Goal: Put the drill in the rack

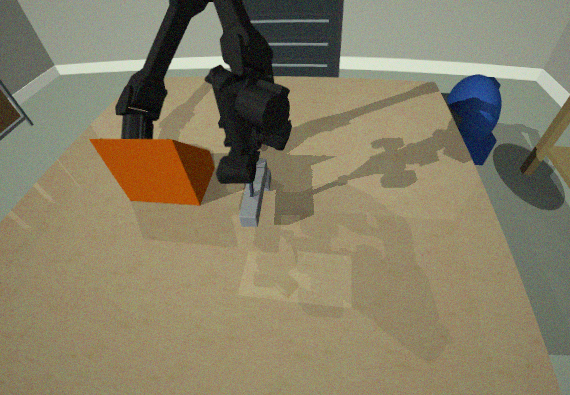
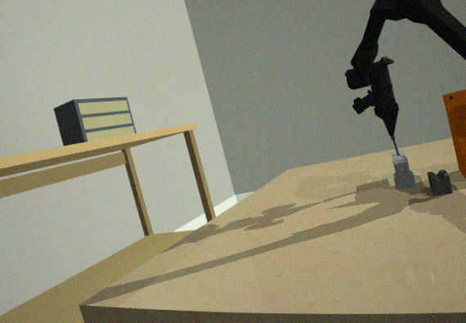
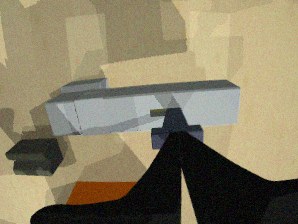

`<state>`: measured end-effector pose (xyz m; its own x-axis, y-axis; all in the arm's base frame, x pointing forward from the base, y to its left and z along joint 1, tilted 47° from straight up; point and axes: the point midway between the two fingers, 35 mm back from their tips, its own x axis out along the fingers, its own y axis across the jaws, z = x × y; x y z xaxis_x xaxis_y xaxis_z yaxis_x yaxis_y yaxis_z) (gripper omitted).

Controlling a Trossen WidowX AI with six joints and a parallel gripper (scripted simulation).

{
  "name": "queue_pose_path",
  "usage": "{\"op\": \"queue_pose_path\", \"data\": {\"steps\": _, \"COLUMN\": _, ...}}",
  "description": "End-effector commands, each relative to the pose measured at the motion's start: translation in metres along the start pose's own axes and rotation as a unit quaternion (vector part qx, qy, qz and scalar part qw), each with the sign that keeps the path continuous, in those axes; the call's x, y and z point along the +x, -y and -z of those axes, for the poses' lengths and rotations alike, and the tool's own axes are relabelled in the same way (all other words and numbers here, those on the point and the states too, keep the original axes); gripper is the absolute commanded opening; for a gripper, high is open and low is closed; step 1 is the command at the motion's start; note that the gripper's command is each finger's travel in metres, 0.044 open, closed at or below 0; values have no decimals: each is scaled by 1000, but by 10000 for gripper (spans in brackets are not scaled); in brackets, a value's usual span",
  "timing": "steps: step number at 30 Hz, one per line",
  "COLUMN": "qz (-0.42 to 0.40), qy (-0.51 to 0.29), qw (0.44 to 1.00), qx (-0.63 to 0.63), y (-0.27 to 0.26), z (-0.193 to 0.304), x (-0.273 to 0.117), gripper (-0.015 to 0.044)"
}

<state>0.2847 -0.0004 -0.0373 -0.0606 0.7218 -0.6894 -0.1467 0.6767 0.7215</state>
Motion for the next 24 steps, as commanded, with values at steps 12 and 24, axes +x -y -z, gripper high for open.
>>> {"op": "queue_pose_path", "data": {"steps": 12, "qz": -3, "qy": -11, "qw": 1000, "qx": 0, "y": -1, "z": 6, "x": 13, "gripper": 0}}
{"op": "queue_pose_path", "data": {"steps": 24, "qz": -4, "qy": -11, "qw": 1000, "qx": 0, "y": -1, "z": 9, "x": 17, "gripper": 0}}
